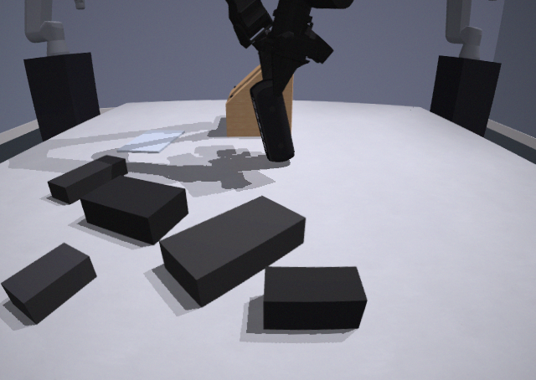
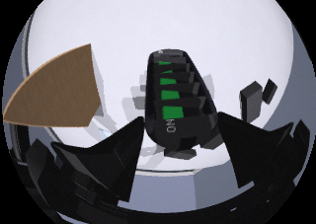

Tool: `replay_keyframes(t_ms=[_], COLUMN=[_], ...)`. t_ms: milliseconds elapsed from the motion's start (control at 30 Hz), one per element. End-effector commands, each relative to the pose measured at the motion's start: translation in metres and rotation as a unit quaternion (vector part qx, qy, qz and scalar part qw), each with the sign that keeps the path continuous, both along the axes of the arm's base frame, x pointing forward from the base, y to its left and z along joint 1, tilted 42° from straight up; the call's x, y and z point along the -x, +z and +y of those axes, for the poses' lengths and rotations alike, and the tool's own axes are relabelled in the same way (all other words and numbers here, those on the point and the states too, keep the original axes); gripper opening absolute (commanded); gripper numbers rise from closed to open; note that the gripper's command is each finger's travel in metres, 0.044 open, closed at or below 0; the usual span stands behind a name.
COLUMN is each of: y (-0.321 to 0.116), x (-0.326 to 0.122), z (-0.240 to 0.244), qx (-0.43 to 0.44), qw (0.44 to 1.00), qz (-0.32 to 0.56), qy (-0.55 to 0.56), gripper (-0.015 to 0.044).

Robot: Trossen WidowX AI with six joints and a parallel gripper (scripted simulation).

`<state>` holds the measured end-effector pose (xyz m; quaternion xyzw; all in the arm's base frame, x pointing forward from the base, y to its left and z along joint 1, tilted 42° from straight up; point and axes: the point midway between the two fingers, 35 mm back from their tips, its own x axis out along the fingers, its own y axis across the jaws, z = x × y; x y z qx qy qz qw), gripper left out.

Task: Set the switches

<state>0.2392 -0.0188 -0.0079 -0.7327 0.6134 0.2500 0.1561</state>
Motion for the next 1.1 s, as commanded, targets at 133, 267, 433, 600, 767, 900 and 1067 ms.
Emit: replay_keyframes(t_ms=[133, 267, 433, 600, 767, 900, 1067], y=[-0.009, -0.011, -0.013, -0.016, -0.019, -0.021, -0.023], x=[0.005, 0.005, 0.006, 0.007, 0.007, 0.008, 0.009], z=[0.004, 0.006, 0.009, 0.012, 0.015, 0.017, 0.019], qx=[-0.015, -0.020, -0.026, -0.031, -0.037, -0.042, -0.047], qw=[1.000, 1.000, 1.000, 0.999, 0.999, 0.999, 0.999], qz=[0.010, 0.011, 0.012, 0.013, 0.014, 0.015, 0.016], qy=[-0.009, -0.009, -0.010, -0.010, -0.011, -0.011, -0.012], gripper=[0.0337, 0.0338, 0.0338, 0.0338, 0.0338, 0.0338, 0.0338])
